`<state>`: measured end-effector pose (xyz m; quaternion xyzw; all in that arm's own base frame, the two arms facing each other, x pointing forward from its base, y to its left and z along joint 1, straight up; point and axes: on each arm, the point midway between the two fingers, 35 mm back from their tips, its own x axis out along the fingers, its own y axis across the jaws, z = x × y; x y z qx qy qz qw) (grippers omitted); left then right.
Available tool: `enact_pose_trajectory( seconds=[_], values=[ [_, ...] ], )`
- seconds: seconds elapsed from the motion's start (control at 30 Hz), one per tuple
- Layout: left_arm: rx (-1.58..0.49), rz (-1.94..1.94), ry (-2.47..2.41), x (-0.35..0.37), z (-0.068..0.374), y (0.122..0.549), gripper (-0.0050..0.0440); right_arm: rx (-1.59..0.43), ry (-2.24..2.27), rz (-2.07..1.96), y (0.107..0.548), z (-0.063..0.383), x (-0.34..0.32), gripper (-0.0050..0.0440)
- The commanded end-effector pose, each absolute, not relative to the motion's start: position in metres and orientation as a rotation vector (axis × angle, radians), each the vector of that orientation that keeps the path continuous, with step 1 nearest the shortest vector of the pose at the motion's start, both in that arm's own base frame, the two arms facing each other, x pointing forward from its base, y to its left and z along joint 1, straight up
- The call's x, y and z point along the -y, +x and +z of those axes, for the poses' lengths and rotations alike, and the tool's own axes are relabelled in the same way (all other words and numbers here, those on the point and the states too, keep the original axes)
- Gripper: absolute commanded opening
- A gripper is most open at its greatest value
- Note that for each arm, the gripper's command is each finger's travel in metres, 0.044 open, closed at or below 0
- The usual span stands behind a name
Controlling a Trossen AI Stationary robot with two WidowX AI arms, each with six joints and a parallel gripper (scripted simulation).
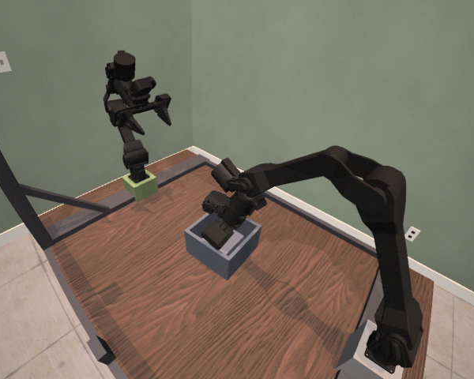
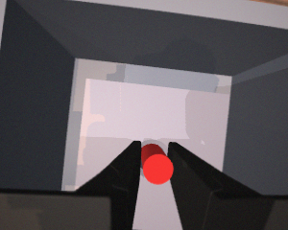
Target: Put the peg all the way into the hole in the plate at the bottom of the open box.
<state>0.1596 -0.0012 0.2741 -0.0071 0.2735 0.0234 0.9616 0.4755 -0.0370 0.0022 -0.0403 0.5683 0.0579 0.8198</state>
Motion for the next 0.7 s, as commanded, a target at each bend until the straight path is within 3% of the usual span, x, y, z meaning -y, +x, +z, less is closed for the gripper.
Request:
enact_pose_trajectory(
  seconds=[0.0,0.13,0.2,0.5,0.63,0.67],
  values=[
    [-0.550,0.048,-0.016,0.001,0.277,0.159,0.0440,-1.180,-0.093,0.120,0.481,0.015,0.037,0.0110],
    [-0.550,0.048,-0.016,0.001,0.277,0.159,0.0440,-1.180,-0.093,0.119,0.481,0.015,0.037,0.0134],
    [-0.550,0.048,-0.016,0.001,0.277,0.159,0.0440,-1.183,-0.092,0.119,0.480,0.017,0.037,0.0170],
    [-0.550,0.048,-0.016,0.001,0.277,0.159,0.0440,-1.168,-0.095,0.117,0.475,0.037,0.039,0.0170],
    [-0.550,0.048,-0.016,0.001,0.277,0.159,0.0440,-1.172,-0.095,0.117,0.469,0.049,0.041,0.0266],
    [-0.550,0.048,-0.016,0.001,0.277,0.159,0.0440,-1.172,-0.095,0.117,0.469,0.049,0.041,0.0266]
  ],
)
